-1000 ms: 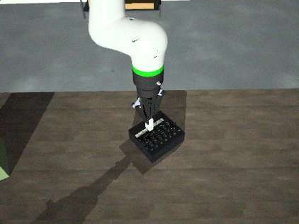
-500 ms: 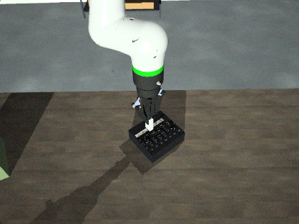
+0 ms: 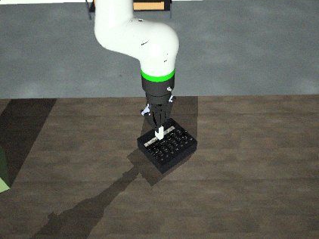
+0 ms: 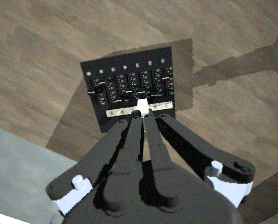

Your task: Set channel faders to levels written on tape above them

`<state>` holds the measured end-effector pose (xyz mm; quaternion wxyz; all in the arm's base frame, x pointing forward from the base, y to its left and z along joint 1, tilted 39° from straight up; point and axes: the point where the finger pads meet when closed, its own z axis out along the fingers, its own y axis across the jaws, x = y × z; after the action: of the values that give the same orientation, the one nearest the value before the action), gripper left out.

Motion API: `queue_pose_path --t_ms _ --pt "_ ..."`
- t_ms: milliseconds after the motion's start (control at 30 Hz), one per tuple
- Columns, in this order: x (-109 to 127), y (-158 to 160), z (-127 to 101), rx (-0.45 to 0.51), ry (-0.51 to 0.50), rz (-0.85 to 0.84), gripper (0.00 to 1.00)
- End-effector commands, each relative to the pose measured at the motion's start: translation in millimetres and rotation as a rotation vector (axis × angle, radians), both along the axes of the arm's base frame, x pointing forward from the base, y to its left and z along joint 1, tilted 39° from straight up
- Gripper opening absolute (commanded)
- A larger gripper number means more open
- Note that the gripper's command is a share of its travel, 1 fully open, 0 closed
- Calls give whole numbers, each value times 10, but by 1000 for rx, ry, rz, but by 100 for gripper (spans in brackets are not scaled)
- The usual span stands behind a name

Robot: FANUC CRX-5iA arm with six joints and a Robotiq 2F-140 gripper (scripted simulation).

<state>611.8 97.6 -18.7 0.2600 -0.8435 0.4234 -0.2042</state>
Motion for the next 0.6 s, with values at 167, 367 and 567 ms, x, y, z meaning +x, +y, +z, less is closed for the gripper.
queue_pose_path --t_ms 167,367,567 --pt "4 1 -4 0 0 0 0" --pt "14 5 -18 0 0 0 0" --pt "37 16 -50 0 0 0 0"
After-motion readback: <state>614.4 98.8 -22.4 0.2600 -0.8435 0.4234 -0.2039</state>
